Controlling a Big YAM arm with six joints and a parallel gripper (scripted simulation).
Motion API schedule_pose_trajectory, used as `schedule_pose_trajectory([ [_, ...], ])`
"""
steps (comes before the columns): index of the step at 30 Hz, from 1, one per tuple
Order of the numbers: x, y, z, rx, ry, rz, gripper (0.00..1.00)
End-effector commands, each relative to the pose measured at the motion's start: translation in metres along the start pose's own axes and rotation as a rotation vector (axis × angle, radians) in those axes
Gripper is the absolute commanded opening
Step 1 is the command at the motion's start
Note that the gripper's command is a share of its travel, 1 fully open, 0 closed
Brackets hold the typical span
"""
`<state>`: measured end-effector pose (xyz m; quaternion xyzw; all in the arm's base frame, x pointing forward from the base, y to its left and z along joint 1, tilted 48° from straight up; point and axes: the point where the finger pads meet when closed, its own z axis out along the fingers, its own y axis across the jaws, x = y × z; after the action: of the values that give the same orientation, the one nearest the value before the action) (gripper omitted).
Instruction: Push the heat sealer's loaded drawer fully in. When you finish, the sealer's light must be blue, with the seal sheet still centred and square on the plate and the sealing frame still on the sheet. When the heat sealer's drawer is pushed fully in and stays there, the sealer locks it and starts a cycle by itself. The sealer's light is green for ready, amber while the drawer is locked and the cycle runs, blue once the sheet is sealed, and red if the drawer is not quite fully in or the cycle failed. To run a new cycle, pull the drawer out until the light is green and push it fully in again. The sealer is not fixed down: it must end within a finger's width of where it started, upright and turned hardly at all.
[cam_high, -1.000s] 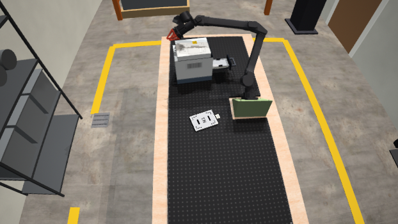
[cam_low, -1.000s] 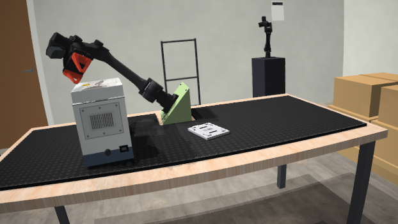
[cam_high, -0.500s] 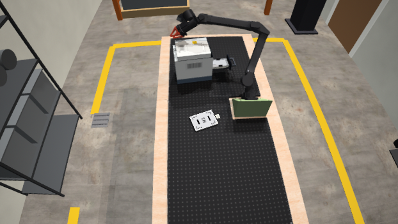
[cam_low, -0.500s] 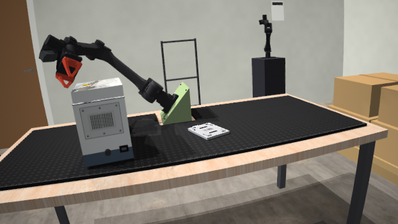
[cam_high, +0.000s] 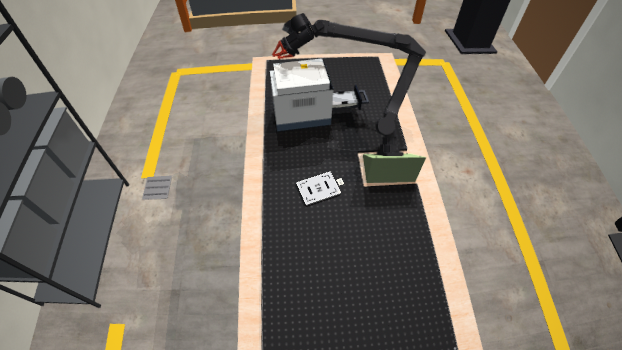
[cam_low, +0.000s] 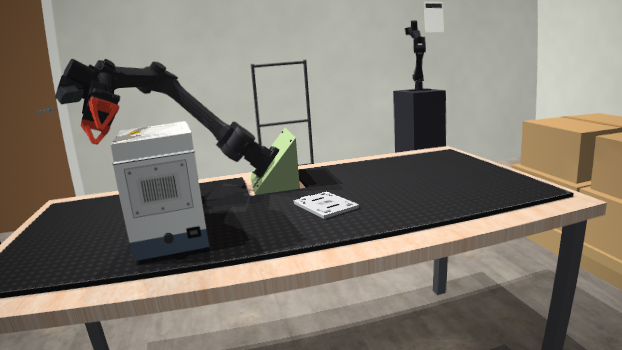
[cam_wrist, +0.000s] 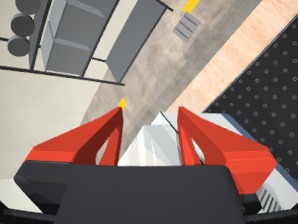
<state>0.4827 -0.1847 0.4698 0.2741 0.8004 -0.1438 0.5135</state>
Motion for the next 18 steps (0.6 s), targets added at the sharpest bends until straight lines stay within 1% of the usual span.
schedule_pose_trajectory([
  [1,-0.002,-0.020,-0.010,0.013,-0.009,0.002,0.45],
  [2,-0.001,-0.024,-0.011,0.013,-0.008,0.002,0.45],
  [4,-0.001,-0.024,-0.011,0.013,-0.008,0.002,0.45],
  [5,0.003,-0.013,-0.015,0.021,-0.002,0.024,0.45],
  [7,-0.008,-0.019,-0.018,0.077,-0.018,0.060,0.45],
  [8,-0.001,-0.024,-0.021,0.090,-0.012,0.064,0.45],
  [9,0.003,-0.044,-0.018,0.121,-0.004,0.074,0.45],
  [10,0.003,-0.046,-0.019,0.115,-0.003,0.074,0.45],
  [18,0.006,-0.075,-0.029,0.113,-0.012,0.054,0.45],
])
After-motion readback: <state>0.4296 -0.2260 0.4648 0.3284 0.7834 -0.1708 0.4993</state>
